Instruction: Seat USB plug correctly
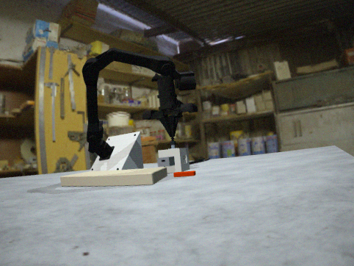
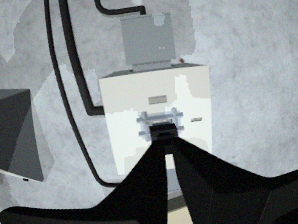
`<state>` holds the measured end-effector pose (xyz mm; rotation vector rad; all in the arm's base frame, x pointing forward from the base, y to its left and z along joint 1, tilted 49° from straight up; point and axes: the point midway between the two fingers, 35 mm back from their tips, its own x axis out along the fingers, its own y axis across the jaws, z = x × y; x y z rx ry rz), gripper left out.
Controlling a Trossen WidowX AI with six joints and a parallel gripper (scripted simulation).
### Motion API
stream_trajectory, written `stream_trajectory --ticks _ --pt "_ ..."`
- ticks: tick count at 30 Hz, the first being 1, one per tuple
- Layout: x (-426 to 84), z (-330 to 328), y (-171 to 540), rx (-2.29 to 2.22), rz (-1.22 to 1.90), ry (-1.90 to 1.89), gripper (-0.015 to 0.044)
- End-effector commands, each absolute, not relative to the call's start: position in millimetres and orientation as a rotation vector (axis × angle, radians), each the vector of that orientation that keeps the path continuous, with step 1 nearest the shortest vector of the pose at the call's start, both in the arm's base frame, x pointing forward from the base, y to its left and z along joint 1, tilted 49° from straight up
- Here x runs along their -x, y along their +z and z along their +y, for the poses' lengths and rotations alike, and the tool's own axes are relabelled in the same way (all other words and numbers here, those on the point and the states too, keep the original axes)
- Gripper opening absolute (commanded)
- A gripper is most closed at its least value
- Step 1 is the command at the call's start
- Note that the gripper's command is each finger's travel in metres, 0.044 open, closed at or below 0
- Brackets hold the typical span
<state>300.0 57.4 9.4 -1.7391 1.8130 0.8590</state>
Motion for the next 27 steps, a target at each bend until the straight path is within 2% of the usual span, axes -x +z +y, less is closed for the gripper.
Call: stream_trajectory --ticks 1,27 --pt "-299.8 56.9 8.9 1.739 1.812 0.863 0.0" --pt "-299.6 54.6 6.8 1.739 1.812 0.863 0.0"
